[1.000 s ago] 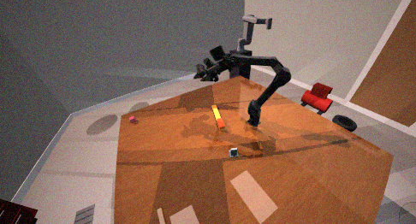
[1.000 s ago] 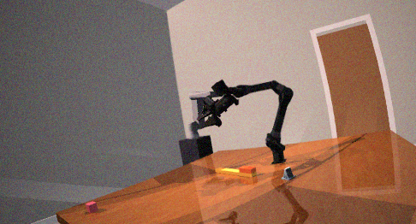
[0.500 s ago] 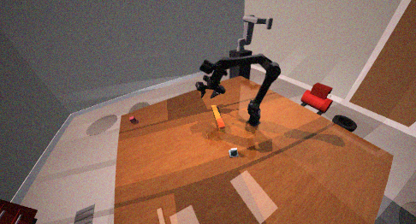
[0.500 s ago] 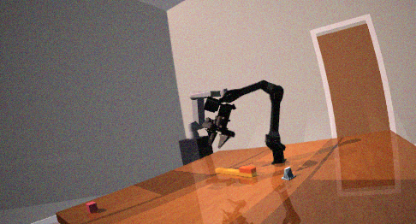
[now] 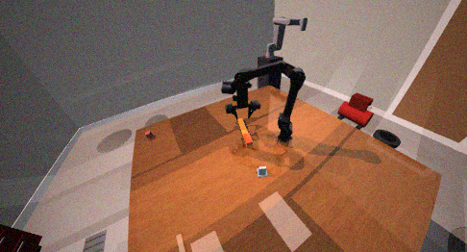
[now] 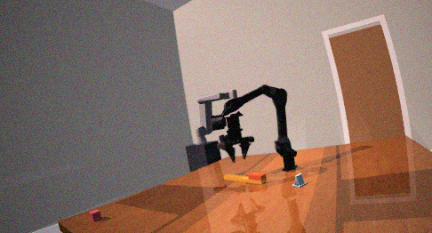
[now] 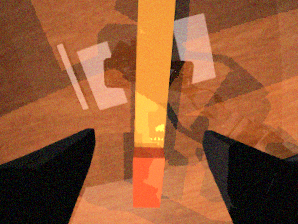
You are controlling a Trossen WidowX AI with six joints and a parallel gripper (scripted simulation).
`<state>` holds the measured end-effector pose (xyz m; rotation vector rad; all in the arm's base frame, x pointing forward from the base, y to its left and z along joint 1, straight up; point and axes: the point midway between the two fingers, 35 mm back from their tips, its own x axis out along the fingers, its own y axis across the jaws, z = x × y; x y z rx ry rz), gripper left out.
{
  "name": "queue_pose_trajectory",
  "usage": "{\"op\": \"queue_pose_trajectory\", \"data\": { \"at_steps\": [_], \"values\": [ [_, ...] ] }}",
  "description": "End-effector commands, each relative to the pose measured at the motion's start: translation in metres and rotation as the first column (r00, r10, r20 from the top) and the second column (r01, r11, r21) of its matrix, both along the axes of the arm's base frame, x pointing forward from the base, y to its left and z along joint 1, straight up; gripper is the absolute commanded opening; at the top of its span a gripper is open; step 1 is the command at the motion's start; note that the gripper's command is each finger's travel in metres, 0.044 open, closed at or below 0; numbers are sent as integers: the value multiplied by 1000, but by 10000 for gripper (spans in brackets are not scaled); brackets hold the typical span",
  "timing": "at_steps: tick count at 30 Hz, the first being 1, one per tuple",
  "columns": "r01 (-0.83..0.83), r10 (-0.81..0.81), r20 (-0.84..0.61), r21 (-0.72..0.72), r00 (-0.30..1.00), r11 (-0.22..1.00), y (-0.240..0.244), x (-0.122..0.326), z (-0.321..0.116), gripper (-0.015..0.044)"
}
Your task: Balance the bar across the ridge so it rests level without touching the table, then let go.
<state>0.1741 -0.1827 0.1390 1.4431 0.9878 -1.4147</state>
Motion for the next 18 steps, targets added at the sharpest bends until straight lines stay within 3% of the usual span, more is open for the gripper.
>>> {"op": "queue_pose_trajectory", "data": {
  "at_steps": [1, 13, 18],
  "values": [
    [11, -10, -23, 11, 1000, 1000, 2, -2, 0, 315],
    [11, -10, -23, 11, 1000, 1000, 0, 0, -62, 315],
    [11, -10, -23, 11, 1000, 1000, 1, -1, -66, 315]
  ]
}}
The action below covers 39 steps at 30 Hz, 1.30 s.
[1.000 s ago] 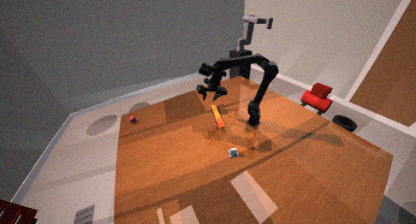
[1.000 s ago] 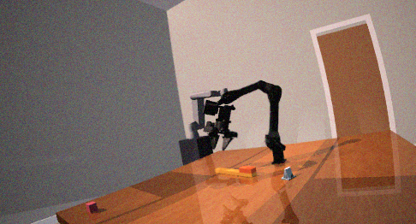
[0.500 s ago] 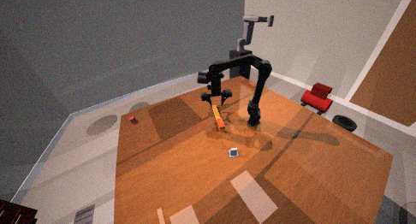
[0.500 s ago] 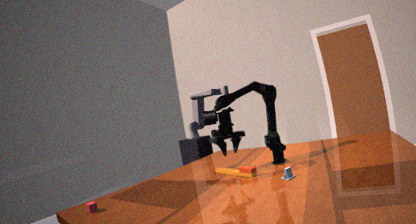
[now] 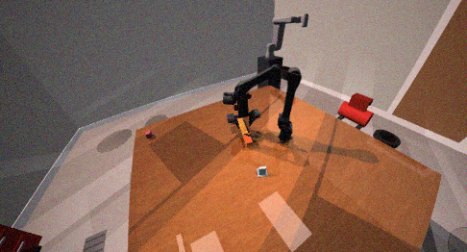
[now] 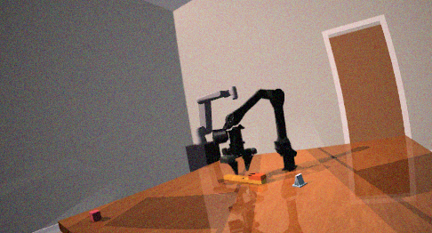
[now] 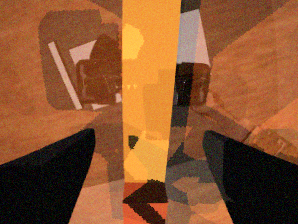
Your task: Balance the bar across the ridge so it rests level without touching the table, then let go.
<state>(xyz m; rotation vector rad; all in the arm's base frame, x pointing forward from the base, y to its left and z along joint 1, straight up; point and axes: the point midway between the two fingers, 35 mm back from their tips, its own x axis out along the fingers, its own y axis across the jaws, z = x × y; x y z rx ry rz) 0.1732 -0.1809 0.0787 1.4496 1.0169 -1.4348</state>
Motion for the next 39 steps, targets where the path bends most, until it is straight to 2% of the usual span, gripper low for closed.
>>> {"op": "queue_pose_trajectory", "data": {
  "at_steps": [1, 20, 35, 39],
  "values": [
    [3, -3, 2, -10, 1000, 1000, -1, 0, -6, 315],
    [3, -3, 2, -10, 1000, 1000, -2, 1, -32, 315],
    [3, -3, 2, -10, 1000, 1000, -2, 1, -32, 315],
    [0, 0, 4, -5, 1000, 1000, -1, 1, -32, 210]
  ]
}}
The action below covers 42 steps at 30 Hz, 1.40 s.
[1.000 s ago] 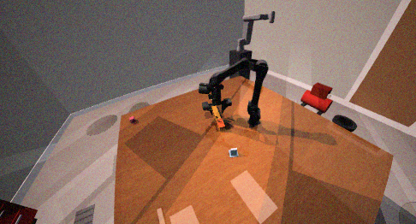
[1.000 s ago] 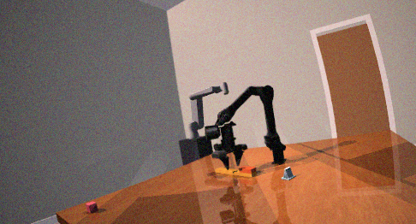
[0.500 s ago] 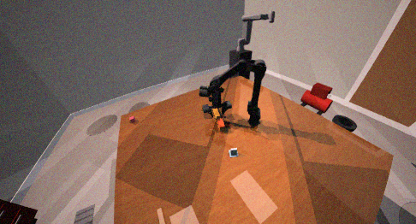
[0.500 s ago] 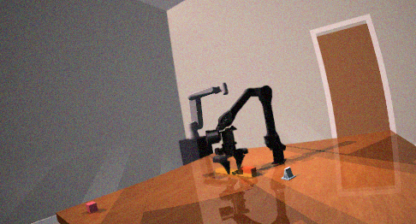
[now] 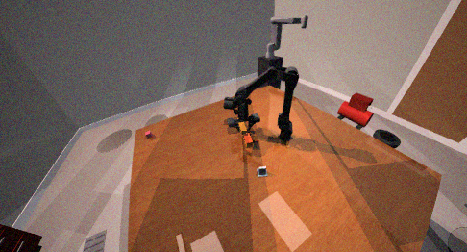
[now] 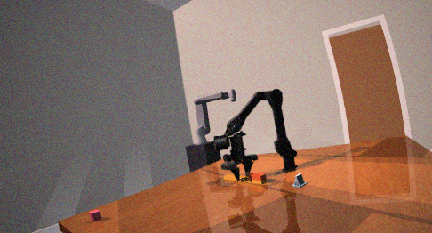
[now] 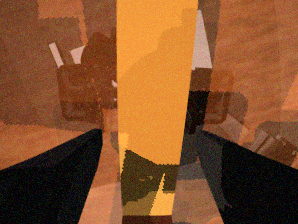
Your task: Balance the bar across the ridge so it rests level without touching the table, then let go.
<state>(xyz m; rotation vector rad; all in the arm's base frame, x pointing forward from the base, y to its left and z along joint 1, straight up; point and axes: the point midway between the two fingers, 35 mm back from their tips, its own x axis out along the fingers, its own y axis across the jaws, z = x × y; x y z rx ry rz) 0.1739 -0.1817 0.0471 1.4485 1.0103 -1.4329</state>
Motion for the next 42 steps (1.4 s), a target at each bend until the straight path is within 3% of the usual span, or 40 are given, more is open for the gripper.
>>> {"op": "queue_pose_trajectory", "data": {
  "at_steps": [1, 3, 10, 14, 42],
  "values": [
    [0, 0, 0, 0, 1000, 1000, 0, 0, 0, 184],
    [0, 0, 0, 0, 1000, 1000, 0, 0, 0, 131],
    [0, 0, 0, 0, 1000, 1000, 0, 0, 0, 85],
    [0, 0, 0, -1, 1000, 1000, -1, 1, 6, 0],
    [2, -2, -1, -5, 1000, 1000, -1, 0, 77, 0]
  ]
}}
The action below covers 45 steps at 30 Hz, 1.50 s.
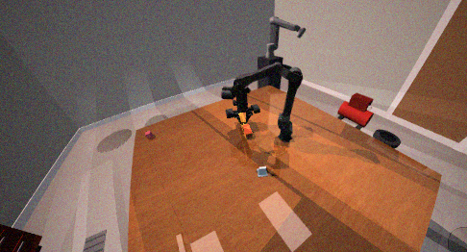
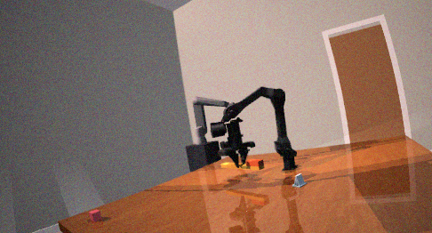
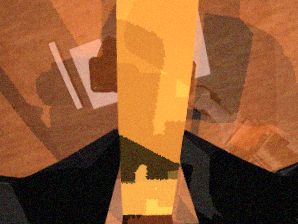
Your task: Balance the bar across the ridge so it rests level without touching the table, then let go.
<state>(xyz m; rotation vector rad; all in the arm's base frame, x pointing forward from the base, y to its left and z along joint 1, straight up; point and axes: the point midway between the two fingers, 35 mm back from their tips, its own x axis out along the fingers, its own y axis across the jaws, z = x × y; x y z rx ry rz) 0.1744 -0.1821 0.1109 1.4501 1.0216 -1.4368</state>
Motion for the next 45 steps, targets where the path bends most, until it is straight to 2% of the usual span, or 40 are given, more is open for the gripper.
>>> {"op": "queue_pose_trajectory", "data": {
  "at_steps": [1, 12, 45],
  "values": [
    [2, -2, 6, -13, 1000, 1000, 0, -1, 16, 0],
    [7, -7, 6, -13, 1000, 1000, 8, 5, 28, 0],
    [70, -70, 14, 1, 997, 998, 116, 71, 28, 0]
  ]
}}
